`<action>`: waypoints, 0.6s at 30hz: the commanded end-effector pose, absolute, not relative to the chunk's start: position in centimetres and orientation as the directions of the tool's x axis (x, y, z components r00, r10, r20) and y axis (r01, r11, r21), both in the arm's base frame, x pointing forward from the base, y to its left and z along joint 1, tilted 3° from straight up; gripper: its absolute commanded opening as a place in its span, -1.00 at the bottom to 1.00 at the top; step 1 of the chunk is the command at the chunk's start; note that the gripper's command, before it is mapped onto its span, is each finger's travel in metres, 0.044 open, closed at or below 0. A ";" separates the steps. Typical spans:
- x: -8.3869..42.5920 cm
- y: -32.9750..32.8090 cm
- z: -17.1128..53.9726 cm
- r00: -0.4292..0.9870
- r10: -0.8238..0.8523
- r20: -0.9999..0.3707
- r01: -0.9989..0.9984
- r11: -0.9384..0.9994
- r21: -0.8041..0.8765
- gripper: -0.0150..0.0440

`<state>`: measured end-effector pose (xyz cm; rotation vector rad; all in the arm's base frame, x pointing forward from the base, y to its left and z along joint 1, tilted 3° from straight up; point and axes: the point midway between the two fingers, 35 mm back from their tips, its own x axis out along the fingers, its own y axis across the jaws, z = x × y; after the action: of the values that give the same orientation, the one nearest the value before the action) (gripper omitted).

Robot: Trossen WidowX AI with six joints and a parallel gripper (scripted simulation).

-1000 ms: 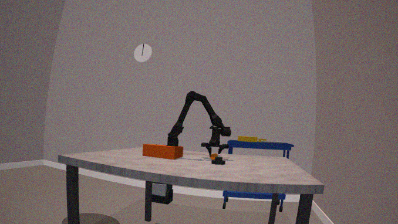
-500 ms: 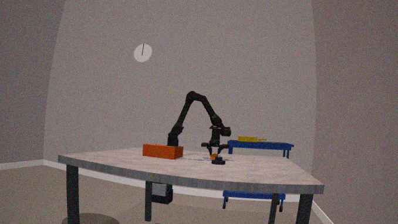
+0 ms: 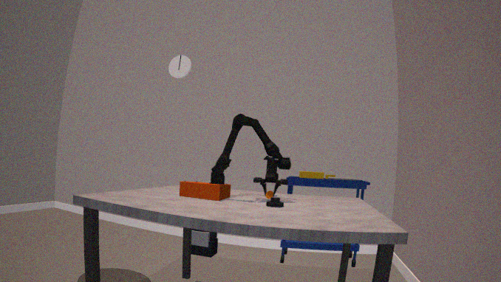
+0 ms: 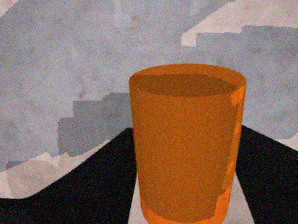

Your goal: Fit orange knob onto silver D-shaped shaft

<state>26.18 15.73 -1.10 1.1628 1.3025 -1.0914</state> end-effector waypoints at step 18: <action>26.2 15.8 -0.9 -0.001 0.061 -0.998 0.850 0.525 0.031 0.11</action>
<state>26.24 15.76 -1.01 0.9083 1.4222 -0.8264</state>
